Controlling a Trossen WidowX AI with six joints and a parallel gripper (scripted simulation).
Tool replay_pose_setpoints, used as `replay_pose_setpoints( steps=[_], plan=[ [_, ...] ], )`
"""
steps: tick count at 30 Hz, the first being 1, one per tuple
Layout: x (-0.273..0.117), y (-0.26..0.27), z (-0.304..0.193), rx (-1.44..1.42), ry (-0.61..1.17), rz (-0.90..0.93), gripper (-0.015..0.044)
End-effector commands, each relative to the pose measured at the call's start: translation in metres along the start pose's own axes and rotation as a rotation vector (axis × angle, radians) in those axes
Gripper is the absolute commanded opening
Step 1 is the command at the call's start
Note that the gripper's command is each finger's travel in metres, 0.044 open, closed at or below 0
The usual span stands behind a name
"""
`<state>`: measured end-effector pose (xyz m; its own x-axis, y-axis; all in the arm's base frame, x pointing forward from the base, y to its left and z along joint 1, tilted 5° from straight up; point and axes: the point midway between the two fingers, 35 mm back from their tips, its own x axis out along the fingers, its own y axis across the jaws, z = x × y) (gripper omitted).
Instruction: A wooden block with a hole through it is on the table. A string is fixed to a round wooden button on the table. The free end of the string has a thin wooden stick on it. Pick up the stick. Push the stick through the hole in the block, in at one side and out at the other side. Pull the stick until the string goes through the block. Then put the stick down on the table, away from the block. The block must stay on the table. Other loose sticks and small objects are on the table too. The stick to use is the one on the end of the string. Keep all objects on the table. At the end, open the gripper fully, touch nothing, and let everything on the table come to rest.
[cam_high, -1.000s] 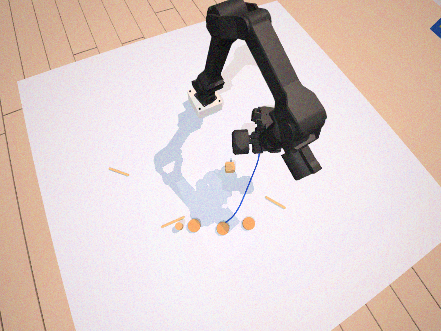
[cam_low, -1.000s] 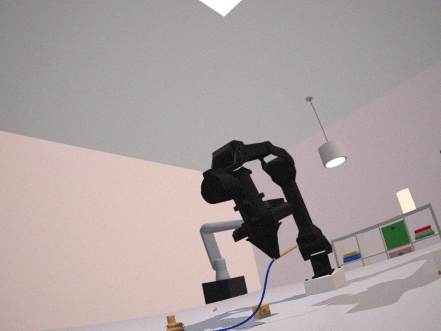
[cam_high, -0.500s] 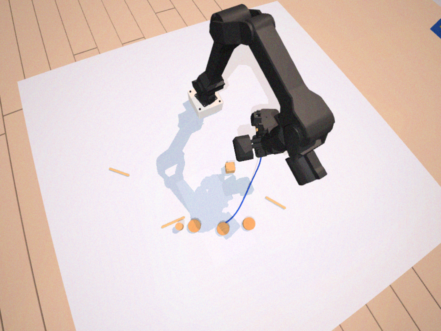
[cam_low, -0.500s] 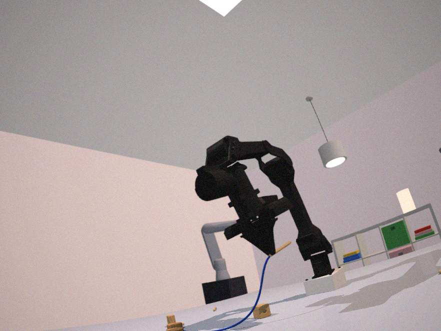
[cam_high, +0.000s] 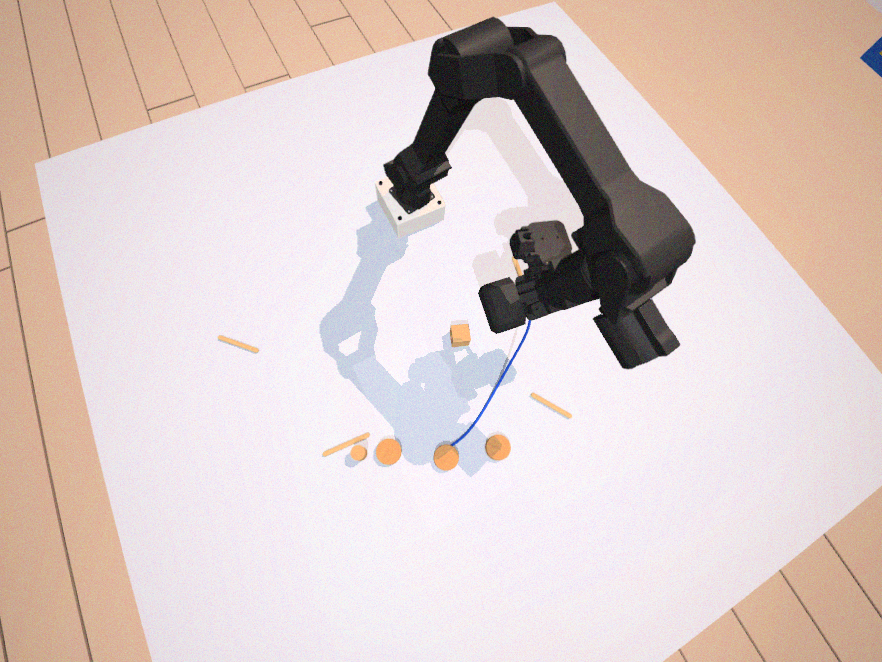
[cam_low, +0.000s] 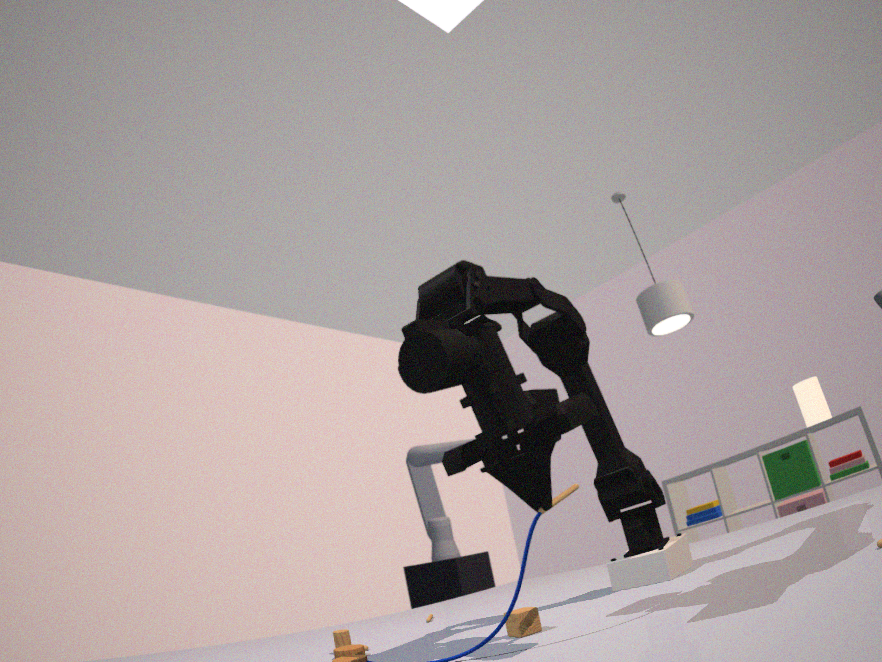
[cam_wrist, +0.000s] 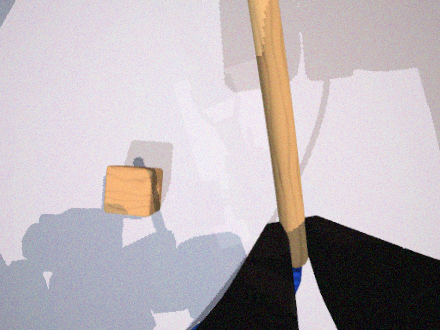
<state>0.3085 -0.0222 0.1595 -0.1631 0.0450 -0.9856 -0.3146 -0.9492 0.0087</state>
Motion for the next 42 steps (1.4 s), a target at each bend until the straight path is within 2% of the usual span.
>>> replay_pose_setpoints(
  steps=[1,42],
  plan=[
    [0.0009,0.0002,-0.0006,0.109,-0.003,0.010,0.0000],
    [-0.0002,-0.0026,-0.0036,1.522,0.036,0.021,0.0000]
  ],
)
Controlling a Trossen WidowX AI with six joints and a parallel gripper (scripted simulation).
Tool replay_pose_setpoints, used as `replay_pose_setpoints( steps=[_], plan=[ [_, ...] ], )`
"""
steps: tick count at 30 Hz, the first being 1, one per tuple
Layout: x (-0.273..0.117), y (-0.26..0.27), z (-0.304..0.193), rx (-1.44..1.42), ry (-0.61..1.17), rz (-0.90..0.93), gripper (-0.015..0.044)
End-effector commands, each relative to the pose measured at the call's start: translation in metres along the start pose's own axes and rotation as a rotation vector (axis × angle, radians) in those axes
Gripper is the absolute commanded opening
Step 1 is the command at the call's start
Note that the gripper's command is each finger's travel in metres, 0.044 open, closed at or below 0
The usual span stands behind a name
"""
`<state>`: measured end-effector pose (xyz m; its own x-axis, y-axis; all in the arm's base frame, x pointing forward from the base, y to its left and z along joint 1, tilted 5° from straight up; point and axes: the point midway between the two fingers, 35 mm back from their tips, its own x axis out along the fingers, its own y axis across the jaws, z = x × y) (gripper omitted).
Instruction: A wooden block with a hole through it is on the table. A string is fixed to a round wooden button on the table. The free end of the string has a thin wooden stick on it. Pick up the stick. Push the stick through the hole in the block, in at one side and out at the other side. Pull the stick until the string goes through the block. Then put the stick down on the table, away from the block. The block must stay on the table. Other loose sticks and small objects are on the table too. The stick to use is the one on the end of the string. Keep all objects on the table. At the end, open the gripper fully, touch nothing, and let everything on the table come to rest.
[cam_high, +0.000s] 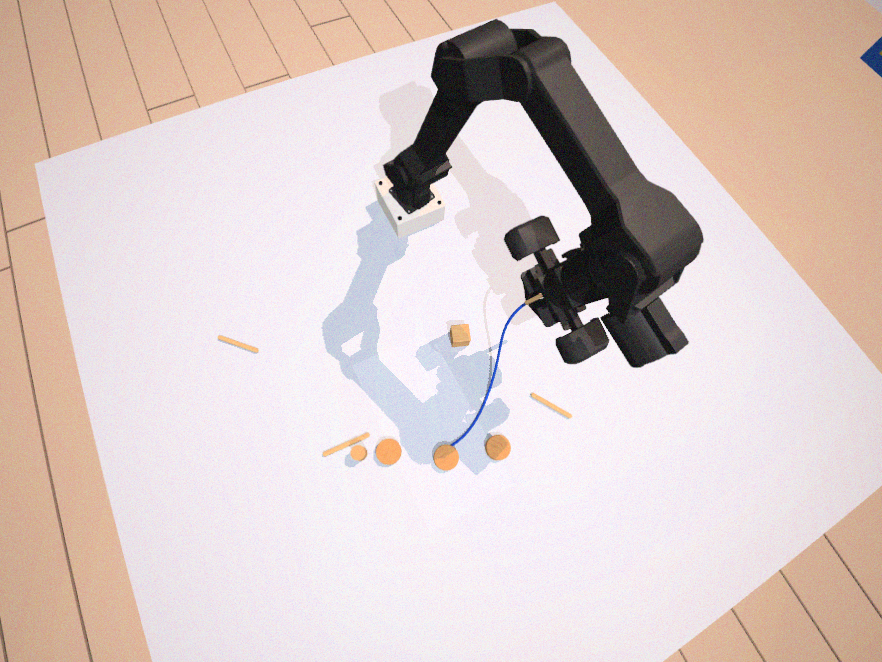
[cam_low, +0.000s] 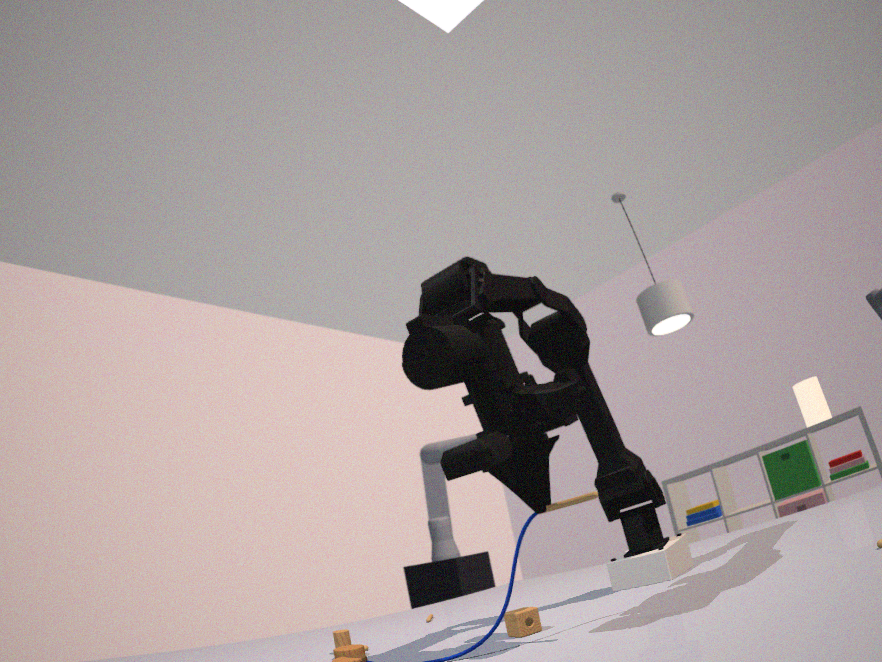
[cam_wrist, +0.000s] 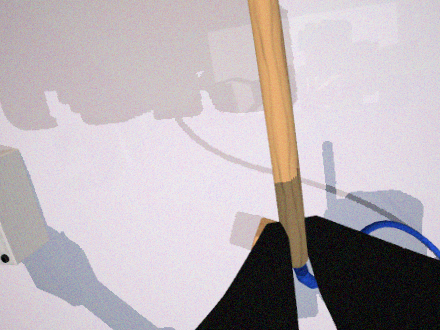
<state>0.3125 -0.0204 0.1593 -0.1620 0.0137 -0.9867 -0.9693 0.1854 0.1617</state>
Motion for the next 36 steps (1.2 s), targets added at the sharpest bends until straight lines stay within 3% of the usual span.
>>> replay_pose_setpoints(
  steps=[1,36],
  plan=[
    [0.0002,-0.0004,-0.0004,0.117,0.008,0.000,0.0000],
    [-0.0007,-0.0031,0.0020,1.324,0.020,-0.027,0.0000]
  ],
)
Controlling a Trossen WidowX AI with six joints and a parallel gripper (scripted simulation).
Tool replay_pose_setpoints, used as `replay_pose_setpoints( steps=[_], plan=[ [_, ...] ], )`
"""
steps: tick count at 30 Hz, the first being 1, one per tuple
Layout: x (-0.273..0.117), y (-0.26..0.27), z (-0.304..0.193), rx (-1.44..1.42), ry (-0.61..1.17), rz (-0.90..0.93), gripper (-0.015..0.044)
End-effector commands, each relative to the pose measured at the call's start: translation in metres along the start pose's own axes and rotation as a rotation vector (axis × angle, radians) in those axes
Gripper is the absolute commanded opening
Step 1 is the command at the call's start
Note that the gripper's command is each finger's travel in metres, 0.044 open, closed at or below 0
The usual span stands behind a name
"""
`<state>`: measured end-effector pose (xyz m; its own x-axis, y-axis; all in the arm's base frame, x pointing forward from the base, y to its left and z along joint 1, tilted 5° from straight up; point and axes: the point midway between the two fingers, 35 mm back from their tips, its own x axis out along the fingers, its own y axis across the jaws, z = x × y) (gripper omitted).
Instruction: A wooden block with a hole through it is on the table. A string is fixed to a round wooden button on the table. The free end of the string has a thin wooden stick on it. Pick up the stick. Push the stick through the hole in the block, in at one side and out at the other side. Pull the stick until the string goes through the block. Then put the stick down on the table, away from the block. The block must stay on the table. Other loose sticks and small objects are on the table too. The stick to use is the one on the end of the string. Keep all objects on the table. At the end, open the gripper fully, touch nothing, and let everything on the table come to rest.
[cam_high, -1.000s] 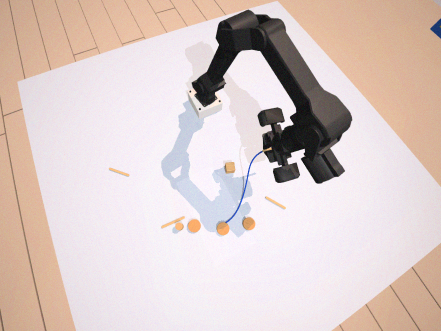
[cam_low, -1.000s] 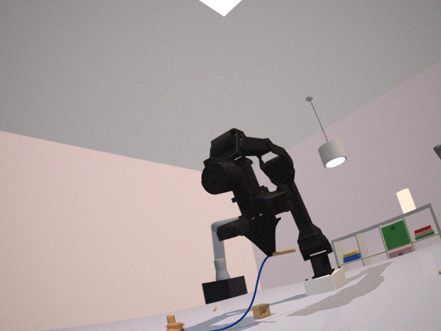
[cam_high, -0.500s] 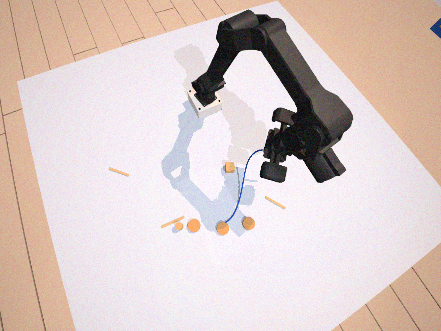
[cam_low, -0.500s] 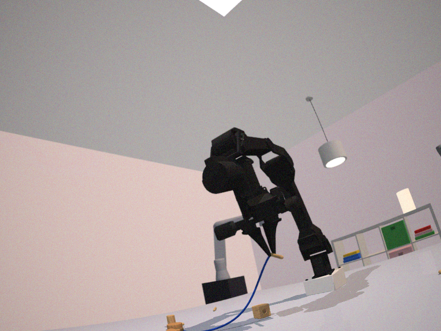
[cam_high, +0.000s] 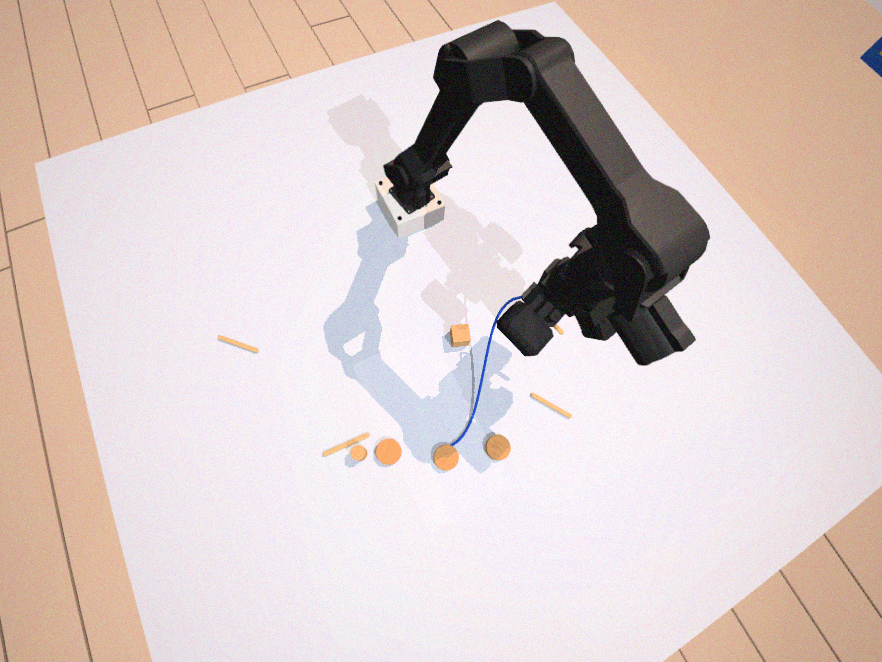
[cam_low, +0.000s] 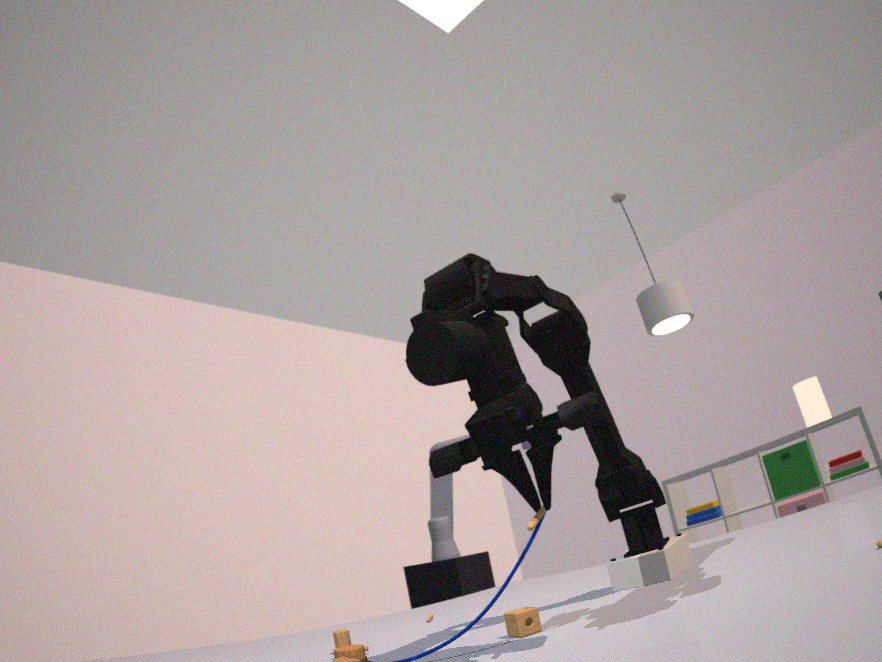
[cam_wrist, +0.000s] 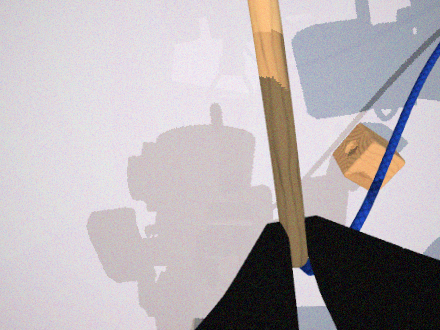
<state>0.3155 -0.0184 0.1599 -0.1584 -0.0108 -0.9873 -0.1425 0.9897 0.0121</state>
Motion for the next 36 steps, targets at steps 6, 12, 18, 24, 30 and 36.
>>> replay_pose_setpoints(
  steps=[6,12,18,24,30,36],
  plan=[
    [0.0002,-0.0004,0.0011,0.290,0.000,-0.011,0.0000],
    [0.0000,-0.0002,0.0016,0.497,-0.002,-0.015,0.0000],
    [-0.0002,0.0000,0.0021,0.704,-0.005,-0.019,0.0000],
    [-0.0003,0.0001,0.0027,0.911,-0.009,-0.023,0.0000],
    [-0.0005,0.0003,0.0032,1.118,-0.013,-0.026,0.0000],
    [-0.0006,0.0005,0.0037,1.325,-0.019,-0.029,0.0000]
  ],
)
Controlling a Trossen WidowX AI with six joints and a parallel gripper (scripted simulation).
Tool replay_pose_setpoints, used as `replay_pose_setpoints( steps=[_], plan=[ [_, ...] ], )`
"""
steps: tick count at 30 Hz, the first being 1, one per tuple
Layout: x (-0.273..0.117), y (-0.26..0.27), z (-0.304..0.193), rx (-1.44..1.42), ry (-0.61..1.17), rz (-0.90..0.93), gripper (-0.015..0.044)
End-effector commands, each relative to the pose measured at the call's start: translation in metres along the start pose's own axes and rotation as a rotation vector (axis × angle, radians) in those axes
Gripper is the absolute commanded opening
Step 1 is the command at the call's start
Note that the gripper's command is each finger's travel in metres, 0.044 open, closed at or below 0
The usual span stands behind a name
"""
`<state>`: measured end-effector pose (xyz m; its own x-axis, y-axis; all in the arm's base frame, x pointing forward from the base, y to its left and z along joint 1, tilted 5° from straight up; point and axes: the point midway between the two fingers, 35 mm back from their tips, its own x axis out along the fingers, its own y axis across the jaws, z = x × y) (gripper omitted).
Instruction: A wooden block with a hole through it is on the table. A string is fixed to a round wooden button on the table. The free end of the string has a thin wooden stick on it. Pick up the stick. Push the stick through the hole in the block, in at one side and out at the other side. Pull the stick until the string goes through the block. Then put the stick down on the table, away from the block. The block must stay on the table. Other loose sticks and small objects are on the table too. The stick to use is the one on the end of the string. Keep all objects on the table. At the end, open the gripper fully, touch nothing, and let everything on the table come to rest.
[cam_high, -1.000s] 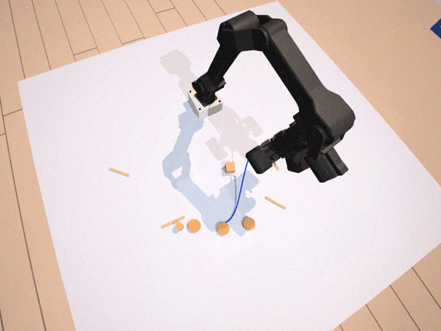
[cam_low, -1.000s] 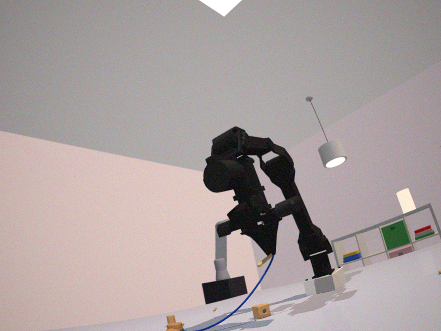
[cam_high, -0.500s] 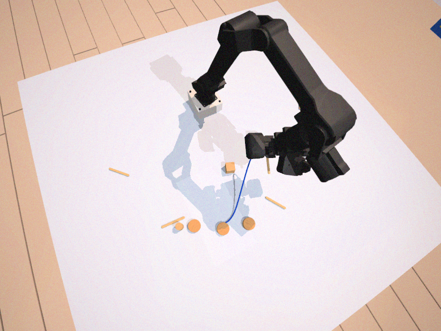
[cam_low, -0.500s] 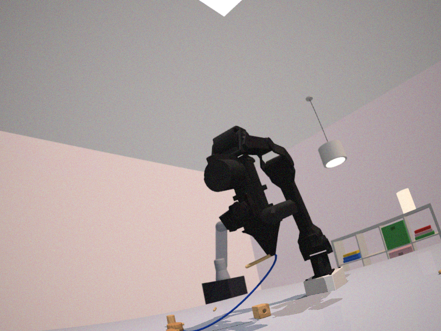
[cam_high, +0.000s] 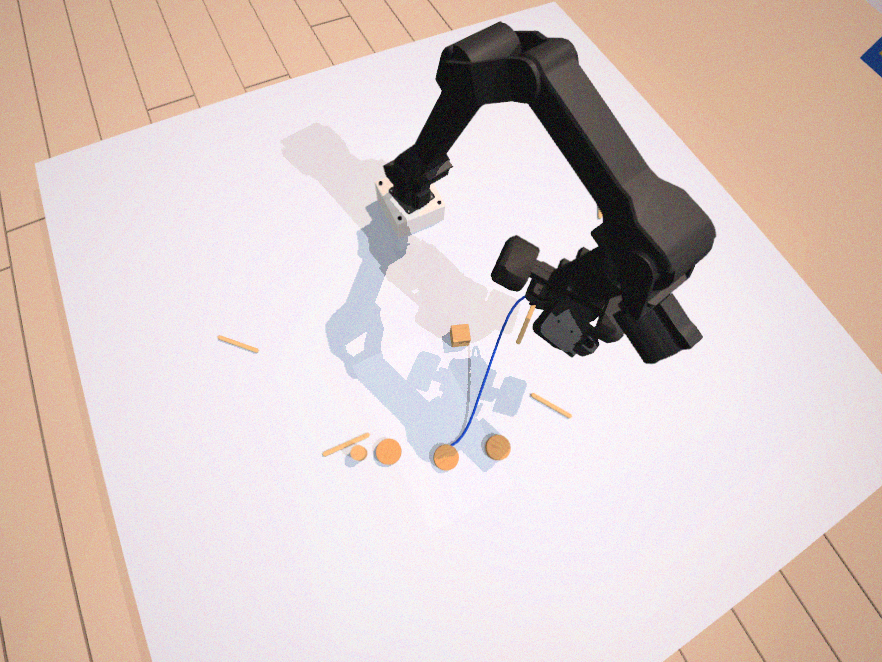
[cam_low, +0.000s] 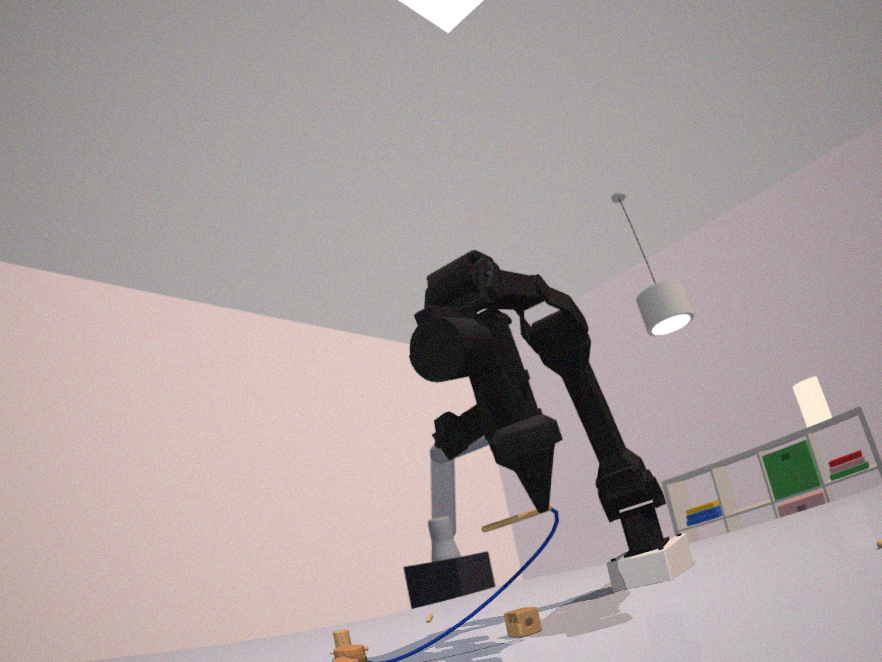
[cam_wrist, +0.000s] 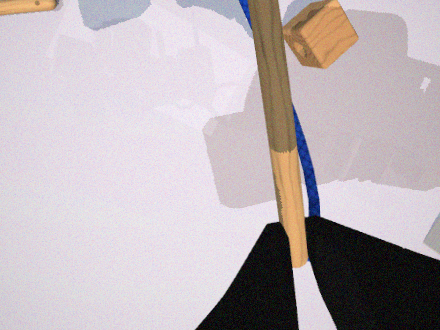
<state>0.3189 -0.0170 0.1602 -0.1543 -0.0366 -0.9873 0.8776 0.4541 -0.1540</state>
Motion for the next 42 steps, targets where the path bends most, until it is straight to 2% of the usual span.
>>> replay_pose_setpoints(
  steps=[1,42],
  plan=[
    [0.0003,0.0002,0.0005,0.117,-0.006,-0.005,0.0000],
    [-0.0008,0.0041,0.0005,1.532,-0.037,0.014,0.0000]
  ],
)
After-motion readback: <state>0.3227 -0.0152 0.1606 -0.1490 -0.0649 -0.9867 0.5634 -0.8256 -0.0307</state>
